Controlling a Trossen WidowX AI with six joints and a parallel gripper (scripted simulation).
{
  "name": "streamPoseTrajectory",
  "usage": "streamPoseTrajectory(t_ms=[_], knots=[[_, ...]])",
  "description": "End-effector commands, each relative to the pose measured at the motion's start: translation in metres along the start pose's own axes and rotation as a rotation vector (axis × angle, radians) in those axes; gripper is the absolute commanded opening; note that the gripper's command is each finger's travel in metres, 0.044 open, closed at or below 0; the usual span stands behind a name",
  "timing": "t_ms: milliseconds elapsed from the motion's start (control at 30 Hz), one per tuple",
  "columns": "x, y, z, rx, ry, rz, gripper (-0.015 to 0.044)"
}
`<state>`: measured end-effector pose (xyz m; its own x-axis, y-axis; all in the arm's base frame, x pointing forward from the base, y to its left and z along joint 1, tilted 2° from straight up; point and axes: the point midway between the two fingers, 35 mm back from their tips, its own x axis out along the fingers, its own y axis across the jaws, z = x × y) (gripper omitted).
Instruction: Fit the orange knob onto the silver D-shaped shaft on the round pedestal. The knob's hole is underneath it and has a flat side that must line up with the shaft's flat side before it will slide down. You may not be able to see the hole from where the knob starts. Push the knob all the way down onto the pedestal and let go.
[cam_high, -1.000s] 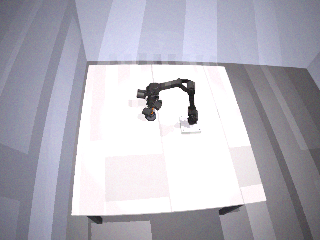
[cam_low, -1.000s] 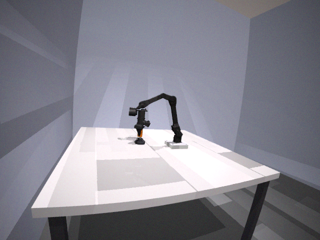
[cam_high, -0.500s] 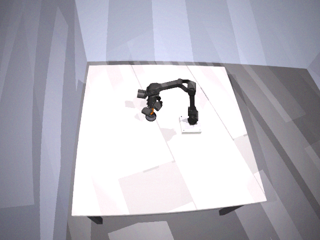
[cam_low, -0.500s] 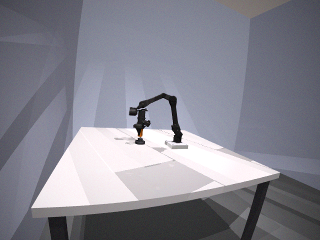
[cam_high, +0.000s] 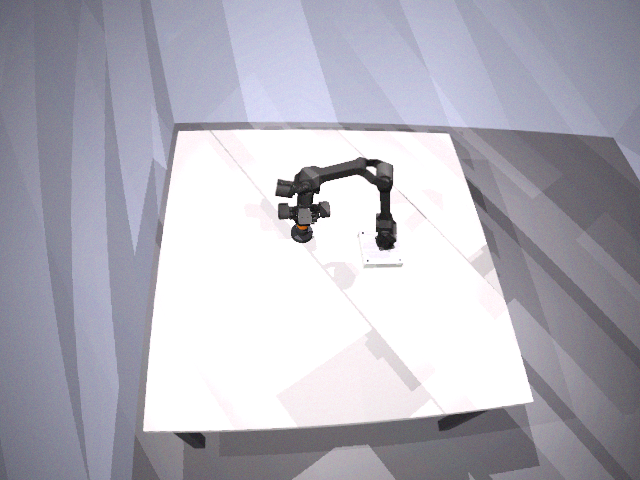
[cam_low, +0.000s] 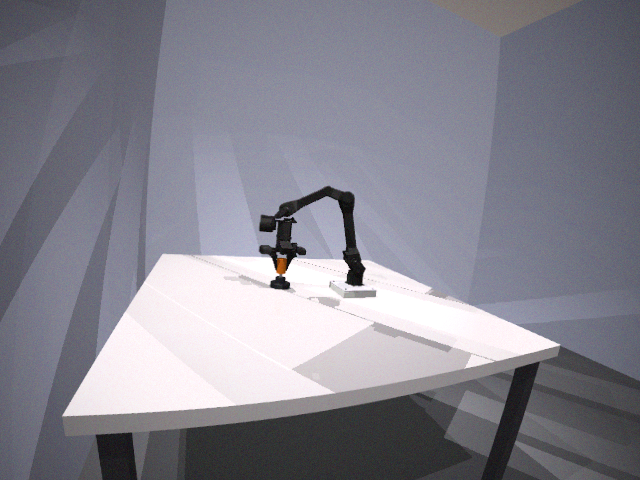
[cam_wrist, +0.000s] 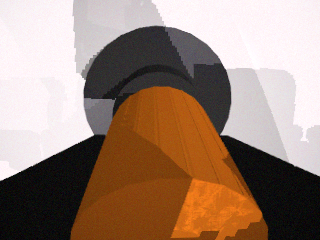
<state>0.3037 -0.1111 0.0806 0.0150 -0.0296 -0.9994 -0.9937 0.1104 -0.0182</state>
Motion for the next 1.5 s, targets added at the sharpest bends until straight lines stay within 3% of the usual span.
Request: streamPoseTrajectory(t_ms=[0, 933, 1467], knots=[[0.0015, 0.0017, -0.0006, 0.273, 0.005, 0.0, 0.0], [-0.0051, -0.0038, -0.0015, 2.192, 0.003, -0.005, 0.0], [-0.0032, -0.0065, -0.0014, 2.262, 0.003, -0.005, 0.0]])
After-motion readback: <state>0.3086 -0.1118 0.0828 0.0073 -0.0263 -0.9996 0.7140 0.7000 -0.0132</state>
